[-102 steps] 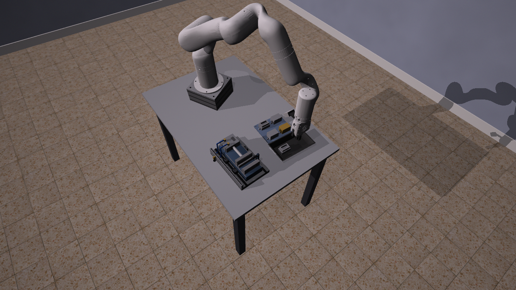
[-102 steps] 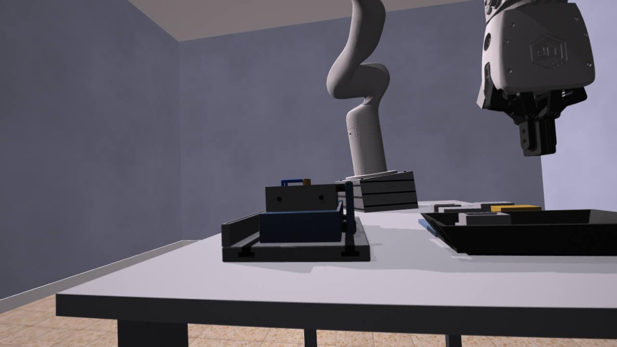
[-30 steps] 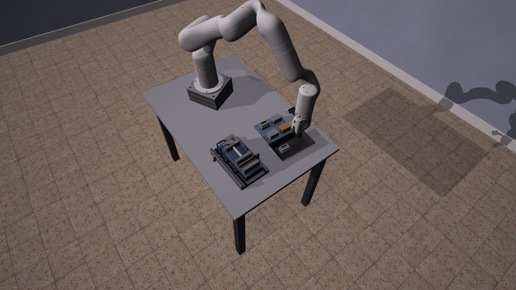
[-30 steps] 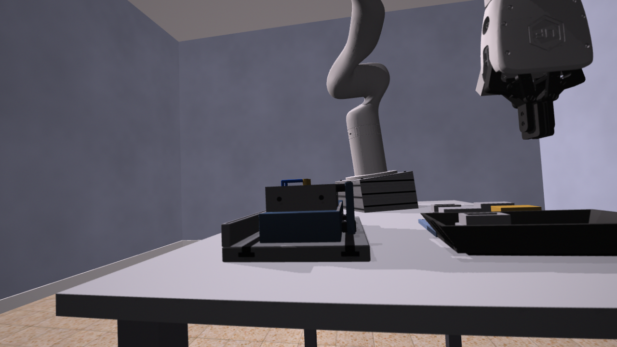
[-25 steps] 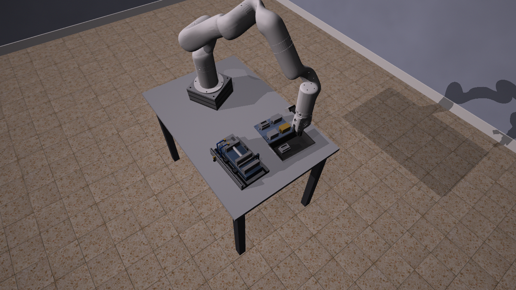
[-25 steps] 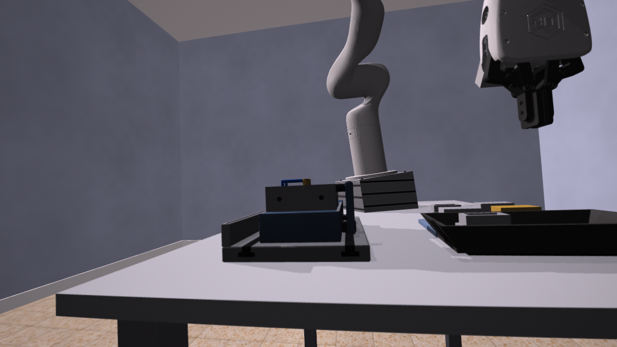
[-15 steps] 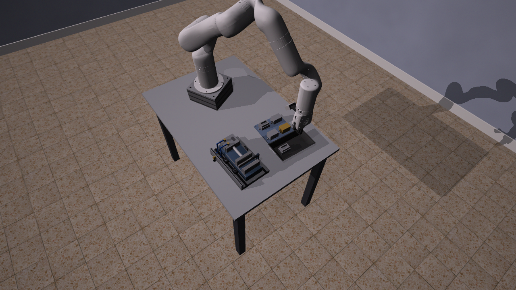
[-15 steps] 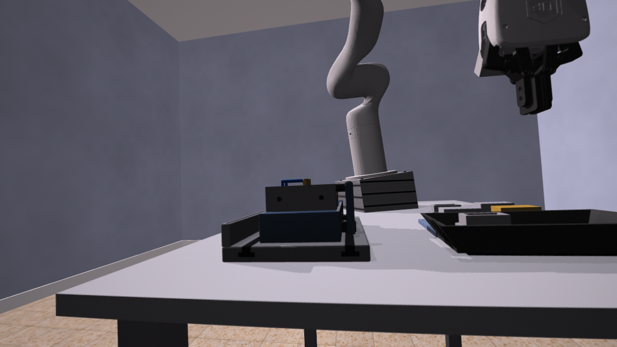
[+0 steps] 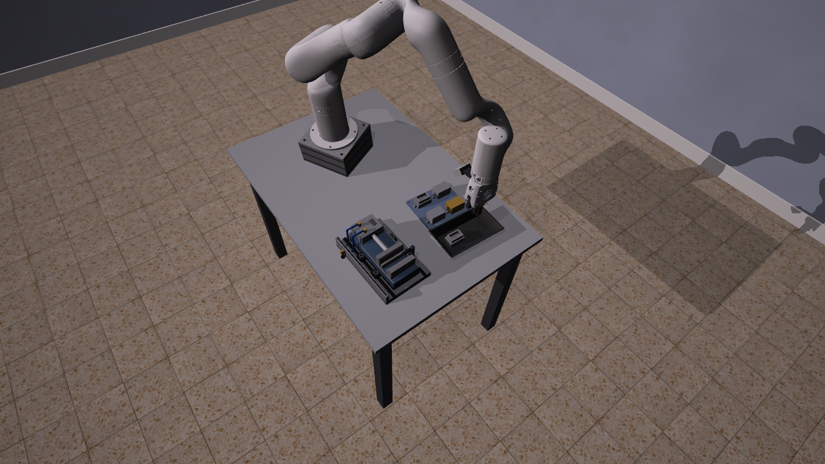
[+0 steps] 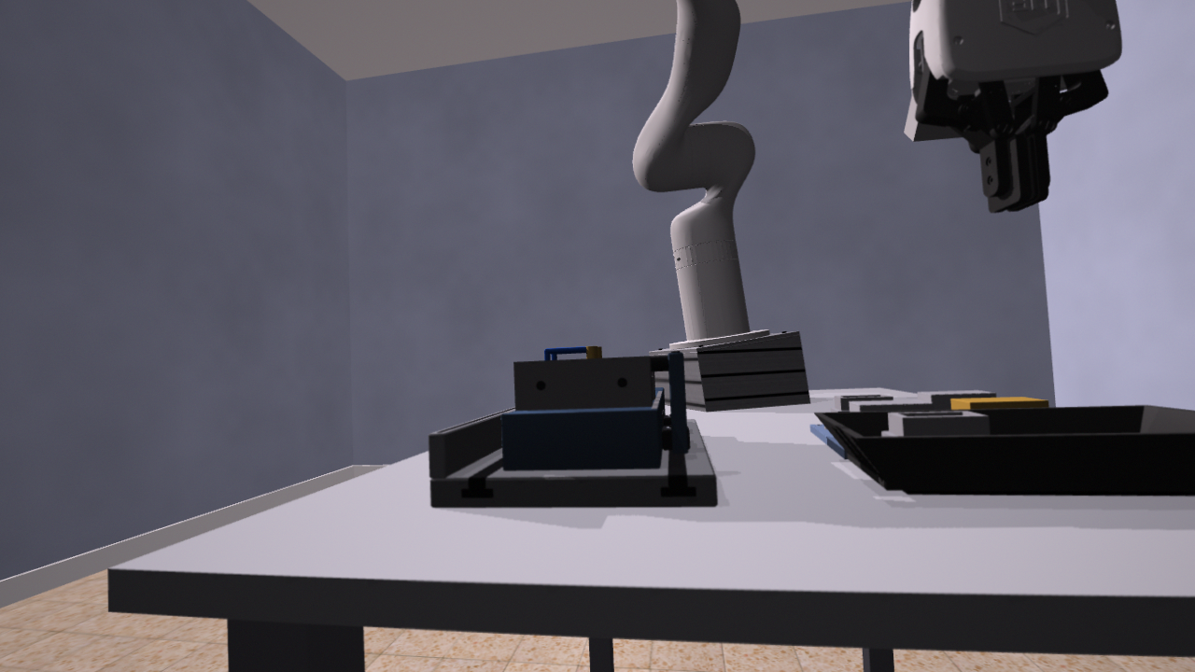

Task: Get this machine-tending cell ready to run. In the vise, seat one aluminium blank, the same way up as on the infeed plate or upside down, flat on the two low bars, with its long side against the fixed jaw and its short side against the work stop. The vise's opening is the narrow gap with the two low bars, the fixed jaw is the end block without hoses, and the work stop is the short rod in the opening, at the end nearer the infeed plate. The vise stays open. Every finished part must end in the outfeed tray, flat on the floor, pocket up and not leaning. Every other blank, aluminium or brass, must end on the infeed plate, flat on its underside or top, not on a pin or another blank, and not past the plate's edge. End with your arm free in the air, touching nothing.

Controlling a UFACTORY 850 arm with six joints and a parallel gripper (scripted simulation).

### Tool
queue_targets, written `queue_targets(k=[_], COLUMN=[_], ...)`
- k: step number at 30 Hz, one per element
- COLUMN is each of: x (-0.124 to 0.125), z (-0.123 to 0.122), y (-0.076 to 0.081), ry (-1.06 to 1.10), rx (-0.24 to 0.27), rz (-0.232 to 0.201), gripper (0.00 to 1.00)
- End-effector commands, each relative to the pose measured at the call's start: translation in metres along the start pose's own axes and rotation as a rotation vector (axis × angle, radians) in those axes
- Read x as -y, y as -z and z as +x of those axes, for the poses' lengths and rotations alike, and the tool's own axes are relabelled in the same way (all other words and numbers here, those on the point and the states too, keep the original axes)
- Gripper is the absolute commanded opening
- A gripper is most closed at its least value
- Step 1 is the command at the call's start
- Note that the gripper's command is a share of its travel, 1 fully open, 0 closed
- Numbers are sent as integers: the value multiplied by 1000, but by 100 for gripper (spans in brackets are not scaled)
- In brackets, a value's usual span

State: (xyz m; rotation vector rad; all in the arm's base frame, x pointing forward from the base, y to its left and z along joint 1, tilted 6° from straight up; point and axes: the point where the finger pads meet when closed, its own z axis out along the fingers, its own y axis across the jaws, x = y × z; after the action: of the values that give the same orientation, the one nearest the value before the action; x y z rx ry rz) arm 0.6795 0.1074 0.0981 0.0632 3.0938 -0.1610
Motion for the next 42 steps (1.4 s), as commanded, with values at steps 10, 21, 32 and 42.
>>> queue_targets(k=[10, 21, 32, 42], x=[140, 246, 286, 286], z=[-3, 16, 28, 28], y=[1, 1, 1, 1], ry=[-3, -3, -3, -3], rx=[2, 3, 3, 3], rz=[-3, -2, 0, 0], gripper=[0, 0, 0, 0])
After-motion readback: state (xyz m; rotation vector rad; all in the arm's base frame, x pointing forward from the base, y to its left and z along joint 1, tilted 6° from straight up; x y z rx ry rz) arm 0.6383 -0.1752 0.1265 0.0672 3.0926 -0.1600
